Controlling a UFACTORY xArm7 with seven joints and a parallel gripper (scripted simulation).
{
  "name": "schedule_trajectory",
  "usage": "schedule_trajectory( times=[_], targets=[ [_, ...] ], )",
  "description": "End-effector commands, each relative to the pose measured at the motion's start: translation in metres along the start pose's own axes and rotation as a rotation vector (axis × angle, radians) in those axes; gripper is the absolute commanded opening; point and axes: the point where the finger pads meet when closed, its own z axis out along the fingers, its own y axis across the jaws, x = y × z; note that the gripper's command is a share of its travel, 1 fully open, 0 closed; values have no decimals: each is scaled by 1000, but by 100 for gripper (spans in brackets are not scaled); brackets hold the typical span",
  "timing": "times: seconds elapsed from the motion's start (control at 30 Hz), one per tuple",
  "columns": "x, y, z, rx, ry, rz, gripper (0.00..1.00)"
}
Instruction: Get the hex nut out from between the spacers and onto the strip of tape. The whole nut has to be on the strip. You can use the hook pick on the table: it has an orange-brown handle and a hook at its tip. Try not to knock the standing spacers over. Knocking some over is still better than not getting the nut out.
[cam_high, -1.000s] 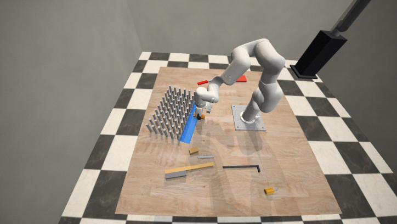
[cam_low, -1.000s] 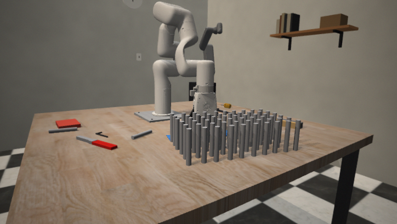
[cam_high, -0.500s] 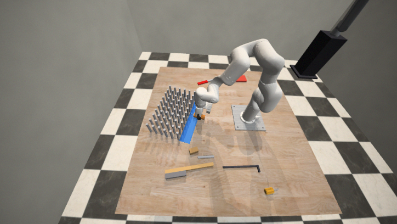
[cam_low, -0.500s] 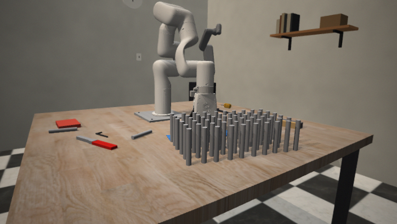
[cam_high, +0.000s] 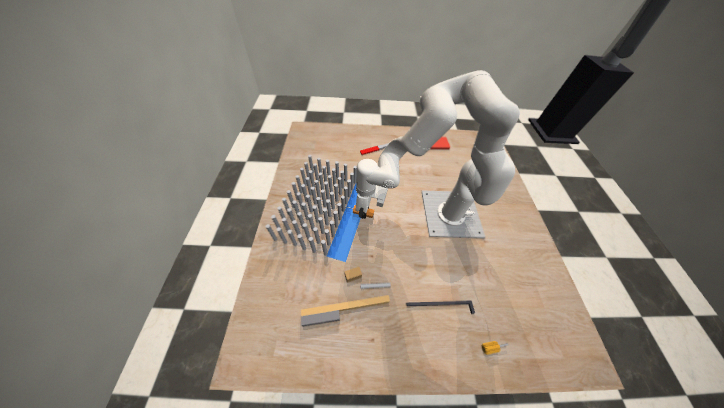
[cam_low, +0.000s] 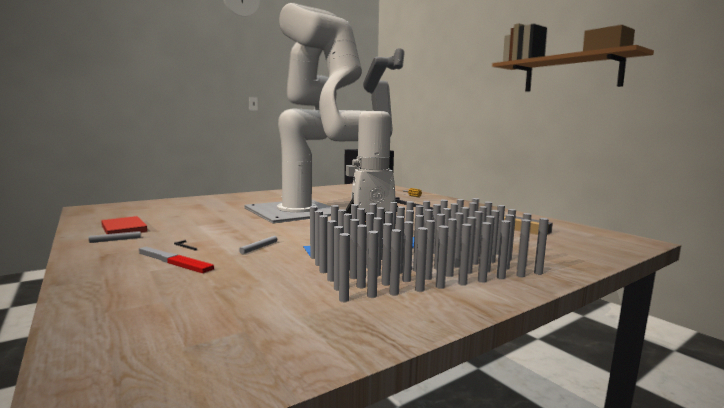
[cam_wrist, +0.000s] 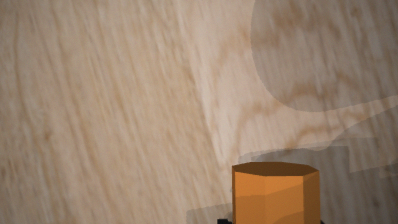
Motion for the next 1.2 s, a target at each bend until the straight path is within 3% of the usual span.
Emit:
schedule_trajectory(
  times=[0.0,0.73,1.17],
  targets=[
    [-1,0,-1,-2,-5,0,0],
    [16,-1,-1,-1,-4,0,0],
    [40,-2,-1,-1,-4,0,0]
  ],
)
